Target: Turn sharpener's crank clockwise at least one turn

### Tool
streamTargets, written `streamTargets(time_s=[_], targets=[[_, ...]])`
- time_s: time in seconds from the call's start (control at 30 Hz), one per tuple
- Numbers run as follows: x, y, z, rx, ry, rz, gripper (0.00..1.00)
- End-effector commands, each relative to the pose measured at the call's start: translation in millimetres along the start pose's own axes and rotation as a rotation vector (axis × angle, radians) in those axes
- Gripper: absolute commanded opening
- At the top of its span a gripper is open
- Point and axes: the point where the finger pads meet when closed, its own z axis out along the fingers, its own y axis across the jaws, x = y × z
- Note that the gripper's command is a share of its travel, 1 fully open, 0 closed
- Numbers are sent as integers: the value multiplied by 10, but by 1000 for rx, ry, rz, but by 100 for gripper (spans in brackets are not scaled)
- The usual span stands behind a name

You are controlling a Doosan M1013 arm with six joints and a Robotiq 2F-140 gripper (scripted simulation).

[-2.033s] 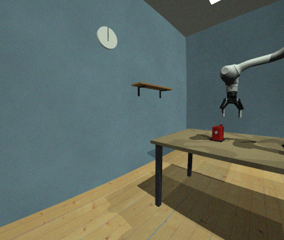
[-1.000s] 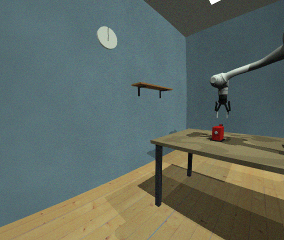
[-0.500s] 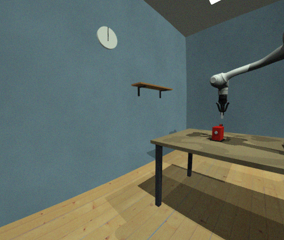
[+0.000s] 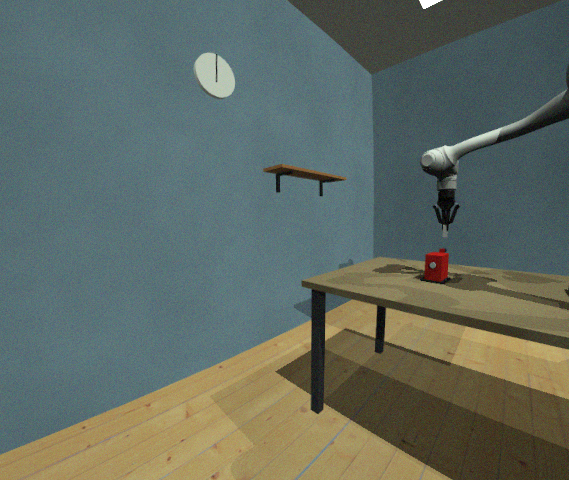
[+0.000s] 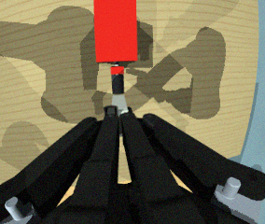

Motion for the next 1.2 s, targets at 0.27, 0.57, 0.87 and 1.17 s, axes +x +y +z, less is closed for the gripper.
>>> streamTargets(time_s=[0.27,0.57,0.87,1.17], targets=[[0,0,-1,0,0,0,32],[0,0,-1,0,0,0,32],[0,0,-1,0,0,0,32],[0,0,-1,0,0,0,32]])
